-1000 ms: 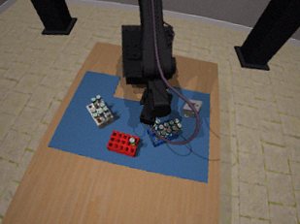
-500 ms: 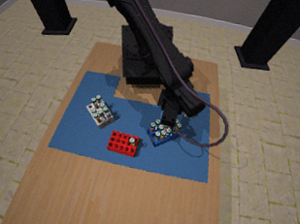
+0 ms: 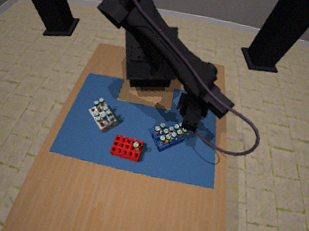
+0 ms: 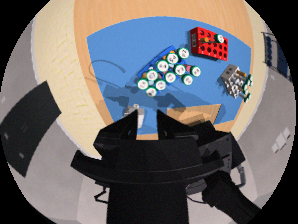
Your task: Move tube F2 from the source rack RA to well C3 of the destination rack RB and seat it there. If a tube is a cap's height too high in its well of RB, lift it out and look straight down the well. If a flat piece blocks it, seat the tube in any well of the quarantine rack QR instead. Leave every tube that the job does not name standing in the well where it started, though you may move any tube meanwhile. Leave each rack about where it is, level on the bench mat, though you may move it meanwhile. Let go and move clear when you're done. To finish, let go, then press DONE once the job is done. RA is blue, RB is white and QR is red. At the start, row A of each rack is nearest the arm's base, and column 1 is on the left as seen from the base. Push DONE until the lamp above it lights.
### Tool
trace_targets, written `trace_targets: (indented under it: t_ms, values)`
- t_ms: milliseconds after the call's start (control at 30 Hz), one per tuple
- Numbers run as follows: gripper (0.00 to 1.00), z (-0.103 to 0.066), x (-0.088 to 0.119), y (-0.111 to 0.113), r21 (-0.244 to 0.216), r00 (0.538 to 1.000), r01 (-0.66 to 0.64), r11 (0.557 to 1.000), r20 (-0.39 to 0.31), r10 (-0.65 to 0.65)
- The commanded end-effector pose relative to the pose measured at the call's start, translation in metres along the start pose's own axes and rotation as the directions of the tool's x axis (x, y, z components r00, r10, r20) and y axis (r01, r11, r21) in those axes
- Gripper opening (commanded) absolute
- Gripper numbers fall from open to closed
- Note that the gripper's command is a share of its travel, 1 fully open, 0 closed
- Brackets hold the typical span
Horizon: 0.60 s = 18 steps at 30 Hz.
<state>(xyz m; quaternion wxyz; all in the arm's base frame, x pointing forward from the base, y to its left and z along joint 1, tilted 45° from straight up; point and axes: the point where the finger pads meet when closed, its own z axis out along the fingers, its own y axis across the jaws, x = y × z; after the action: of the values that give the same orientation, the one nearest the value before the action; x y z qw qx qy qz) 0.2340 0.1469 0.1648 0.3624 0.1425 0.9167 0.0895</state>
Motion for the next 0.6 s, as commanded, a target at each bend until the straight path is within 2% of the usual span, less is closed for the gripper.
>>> trace_targets:
  t_ms: [0, 133, 233, 300, 367, 433, 567]
  values:
    - [0.30, -0.013, -0.016, -0.001, -0.009, 0.998, -0.050, 0.999, 0.048, 0.051]
    - [0.30, -0.005, -0.005, -0.014, 0.024, 0.999, -0.033, 0.999, 0.032, 0.033]
    - [0.30, -0.004, -0.002, -0.014, 0.021, 0.999, -0.026, 0.999, 0.029, 0.025]
    - [0.30, -0.008, -0.006, -0.008, 0.003, 0.999, -0.032, 0.999, 0.035, 0.032]
    - [0.30, 0.003, -0.004, -0.012, 0.020, 0.999, -0.024, 1.000, 0.036, 0.023]
    - [0.30, 0.003, -0.004, -0.012, 0.020, 0.999, -0.024, 1.000, 0.036, 0.023]
    - [0.30, 0.015, 0.002, -0.010, 0.027, 1.000, -0.014, 1.000, 0.011, 0.013]
